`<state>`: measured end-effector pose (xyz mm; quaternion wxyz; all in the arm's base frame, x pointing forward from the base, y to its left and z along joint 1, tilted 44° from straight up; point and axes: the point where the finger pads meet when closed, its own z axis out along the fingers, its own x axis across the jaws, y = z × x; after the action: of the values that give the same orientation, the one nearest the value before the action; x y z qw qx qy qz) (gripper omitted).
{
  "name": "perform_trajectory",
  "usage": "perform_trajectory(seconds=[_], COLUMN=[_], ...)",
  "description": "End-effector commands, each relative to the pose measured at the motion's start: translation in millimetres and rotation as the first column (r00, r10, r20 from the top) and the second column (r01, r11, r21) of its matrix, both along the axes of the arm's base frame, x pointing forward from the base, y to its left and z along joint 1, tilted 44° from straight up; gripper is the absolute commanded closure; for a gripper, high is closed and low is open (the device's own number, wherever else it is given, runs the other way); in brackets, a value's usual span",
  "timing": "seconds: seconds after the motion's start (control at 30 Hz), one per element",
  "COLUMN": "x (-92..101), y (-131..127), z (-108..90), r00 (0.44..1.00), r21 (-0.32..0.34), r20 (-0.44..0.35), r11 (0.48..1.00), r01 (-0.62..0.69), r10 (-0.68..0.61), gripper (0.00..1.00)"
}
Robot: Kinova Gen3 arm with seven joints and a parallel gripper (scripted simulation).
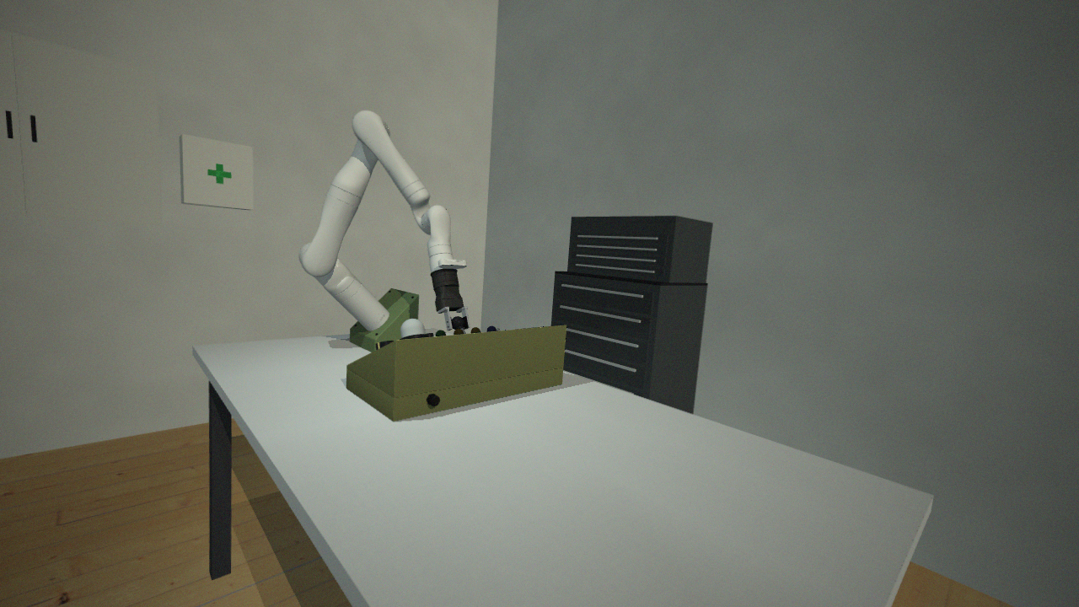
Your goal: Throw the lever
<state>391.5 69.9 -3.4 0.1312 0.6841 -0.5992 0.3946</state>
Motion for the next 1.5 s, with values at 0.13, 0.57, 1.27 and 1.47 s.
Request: perform_trajectory(seconds=[0.13, 0.57, 1.27, 1.47], x=[0.3, 0.3, 0.3, 0.5], y=[0.7, 0.7, 0.8, 0.9], z=[0.2, 0.2, 0.2, 0.3], r00=[1.0, 1.0, 1.0, 1.0], r21=[0.001, 0.001, 0.001, 0.001], r20=[0.001, 0.001, 0.001, 0.001], r11=[1.0, 1.0, 1.0, 1.0], r01=[-0.001, -0.001, -0.001, -0.001], r10=[0.001, 0.001, 0.001, 0.001], gripper=[1.0, 1.0, 1.0, 1.0])
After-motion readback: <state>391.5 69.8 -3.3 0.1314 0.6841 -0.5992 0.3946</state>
